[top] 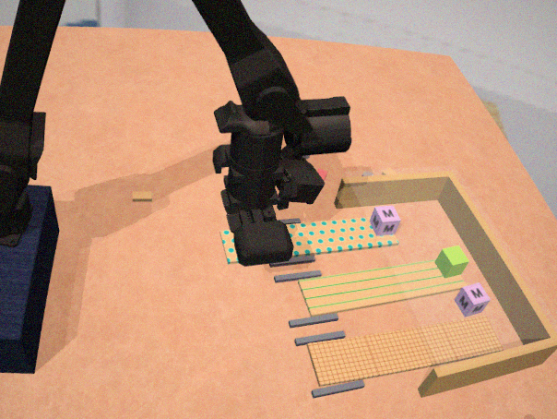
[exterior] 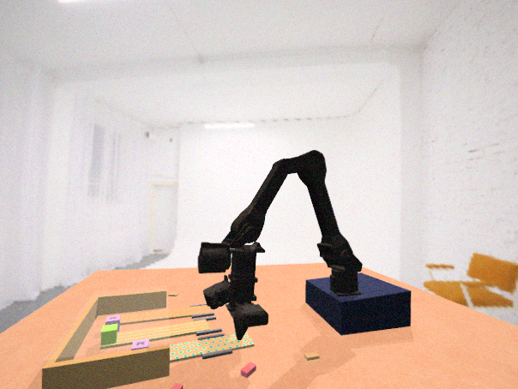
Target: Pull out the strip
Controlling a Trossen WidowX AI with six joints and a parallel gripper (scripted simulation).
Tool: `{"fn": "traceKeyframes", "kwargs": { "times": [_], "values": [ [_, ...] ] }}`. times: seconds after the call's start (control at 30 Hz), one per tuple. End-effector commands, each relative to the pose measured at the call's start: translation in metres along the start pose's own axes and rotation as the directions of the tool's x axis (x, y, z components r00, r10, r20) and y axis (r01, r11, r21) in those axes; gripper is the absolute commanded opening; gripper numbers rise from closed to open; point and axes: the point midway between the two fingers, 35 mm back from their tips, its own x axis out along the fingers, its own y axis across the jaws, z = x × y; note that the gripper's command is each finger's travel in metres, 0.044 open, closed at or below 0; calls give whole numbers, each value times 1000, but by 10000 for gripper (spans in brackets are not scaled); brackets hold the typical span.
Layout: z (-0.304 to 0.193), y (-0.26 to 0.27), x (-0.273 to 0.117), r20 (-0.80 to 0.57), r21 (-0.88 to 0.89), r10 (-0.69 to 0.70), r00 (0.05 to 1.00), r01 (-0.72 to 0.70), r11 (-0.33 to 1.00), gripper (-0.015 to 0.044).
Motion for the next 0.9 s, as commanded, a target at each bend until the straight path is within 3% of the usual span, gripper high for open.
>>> {"fn": "traceKeyframes", "kwargs": {
  "times": [0.0, 0.87],
  "values": [
    [-15, 1, 5, -32, -7, 2, 999, -3, 1000, 0],
    [-53, 0, 5, -36, -7, 2, 999, -3, 1000, 0]
  ]
}}
